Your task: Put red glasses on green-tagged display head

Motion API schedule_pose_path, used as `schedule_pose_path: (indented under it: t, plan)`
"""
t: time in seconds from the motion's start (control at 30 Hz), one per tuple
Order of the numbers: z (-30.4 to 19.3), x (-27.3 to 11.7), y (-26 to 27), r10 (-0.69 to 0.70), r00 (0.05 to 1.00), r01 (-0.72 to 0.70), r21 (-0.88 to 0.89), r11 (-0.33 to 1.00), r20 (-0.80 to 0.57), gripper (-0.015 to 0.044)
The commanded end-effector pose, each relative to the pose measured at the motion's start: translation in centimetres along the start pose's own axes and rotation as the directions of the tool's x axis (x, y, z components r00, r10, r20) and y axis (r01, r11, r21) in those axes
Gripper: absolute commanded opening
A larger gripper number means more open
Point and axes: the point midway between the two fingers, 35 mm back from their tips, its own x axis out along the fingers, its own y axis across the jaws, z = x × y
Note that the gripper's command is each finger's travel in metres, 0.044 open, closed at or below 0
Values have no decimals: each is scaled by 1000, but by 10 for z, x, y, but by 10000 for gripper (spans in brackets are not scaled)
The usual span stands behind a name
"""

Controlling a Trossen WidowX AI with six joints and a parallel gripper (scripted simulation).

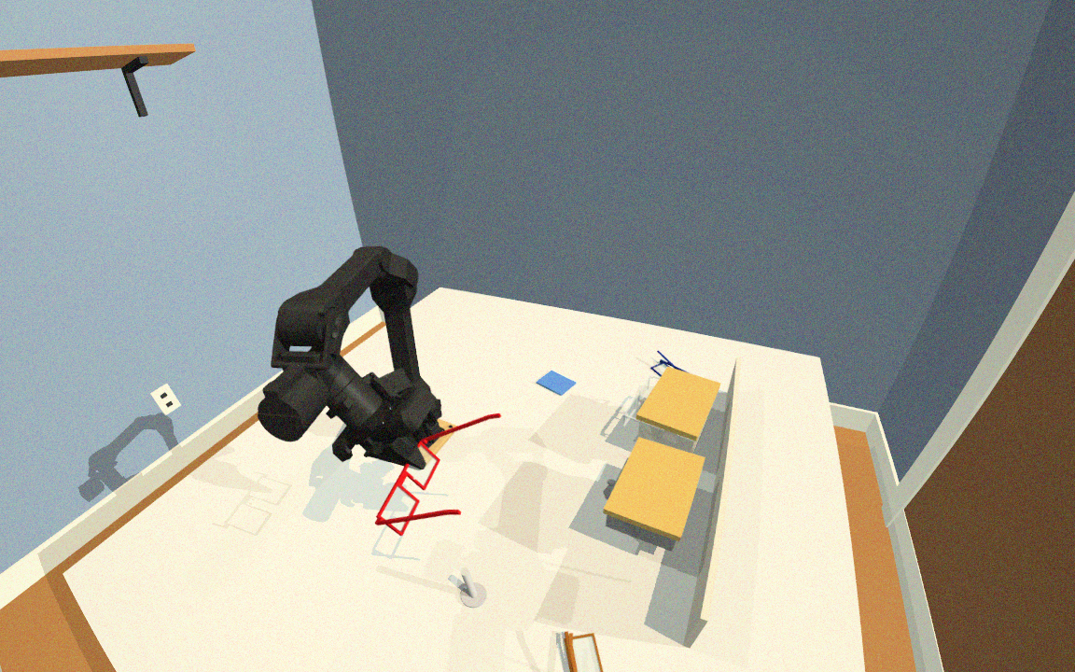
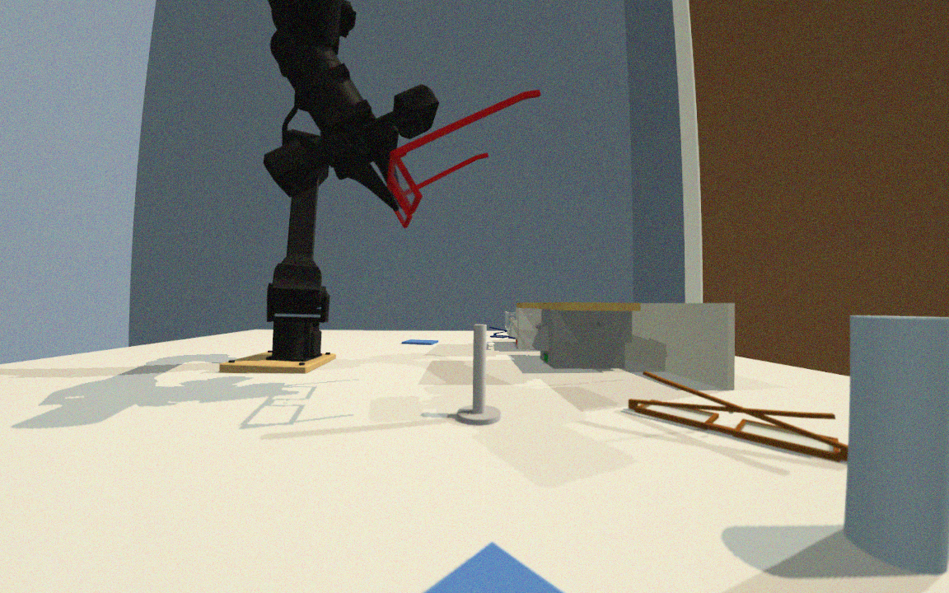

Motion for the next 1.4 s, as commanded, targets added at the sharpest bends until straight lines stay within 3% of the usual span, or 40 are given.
schedule_pose_path:
  t: [0.0, 0.93, 1.37]
  plan:
    - [0, 1, 0, 4, 1000, -4, 7, 1000, 1, 0]
    - [0, 1, 0, 6, 1000, -6, 8, 1000, 2, 0]
    - [25, 31, -18, 99, 991, -106, 72, 992, 90, 0]
